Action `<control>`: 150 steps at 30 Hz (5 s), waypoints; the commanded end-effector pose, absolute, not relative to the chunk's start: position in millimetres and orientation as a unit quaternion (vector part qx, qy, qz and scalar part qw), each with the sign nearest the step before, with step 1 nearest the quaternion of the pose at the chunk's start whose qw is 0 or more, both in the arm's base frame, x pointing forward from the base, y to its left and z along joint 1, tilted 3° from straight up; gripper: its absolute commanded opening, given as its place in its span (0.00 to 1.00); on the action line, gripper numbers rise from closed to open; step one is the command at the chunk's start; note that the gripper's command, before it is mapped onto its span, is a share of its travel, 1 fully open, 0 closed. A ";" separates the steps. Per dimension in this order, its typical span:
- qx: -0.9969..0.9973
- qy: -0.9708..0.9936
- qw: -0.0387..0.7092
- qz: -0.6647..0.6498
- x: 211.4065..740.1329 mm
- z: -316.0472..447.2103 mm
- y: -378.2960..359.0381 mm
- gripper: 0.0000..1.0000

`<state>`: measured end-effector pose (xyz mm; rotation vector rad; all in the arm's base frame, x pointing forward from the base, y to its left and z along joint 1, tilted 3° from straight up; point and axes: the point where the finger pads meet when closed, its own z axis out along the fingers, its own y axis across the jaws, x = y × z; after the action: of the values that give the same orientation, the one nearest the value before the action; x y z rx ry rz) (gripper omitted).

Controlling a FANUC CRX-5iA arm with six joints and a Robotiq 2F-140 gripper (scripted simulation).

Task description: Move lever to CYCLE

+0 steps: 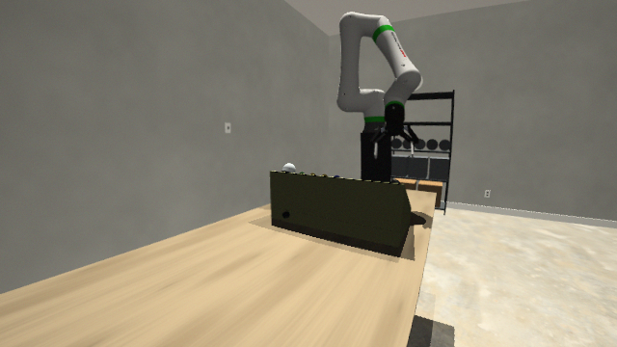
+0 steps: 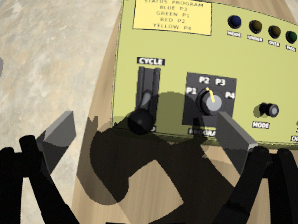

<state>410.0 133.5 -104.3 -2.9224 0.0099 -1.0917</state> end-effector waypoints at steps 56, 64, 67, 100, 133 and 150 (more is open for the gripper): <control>-0.929 -0.143 0.284 -0.191 527.1 73.7 293.4 1.00; -0.944 -0.151 0.256 -0.146 529.5 102.5 258.6 1.00; -0.963 -0.142 0.207 -0.100 530.2 135.6 205.5 1.00; -0.981 -0.118 0.154 -0.027 485.8 161.0 13.4 1.00; -0.911 -0.133 0.231 -0.314 477.3 20.8 -16.9 1.00; -0.910 -0.074 0.123 -0.389 451.1 -30.0 -75.7 1.00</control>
<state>459.0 -60.9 -17.3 -2.6214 -0.2540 -1.0590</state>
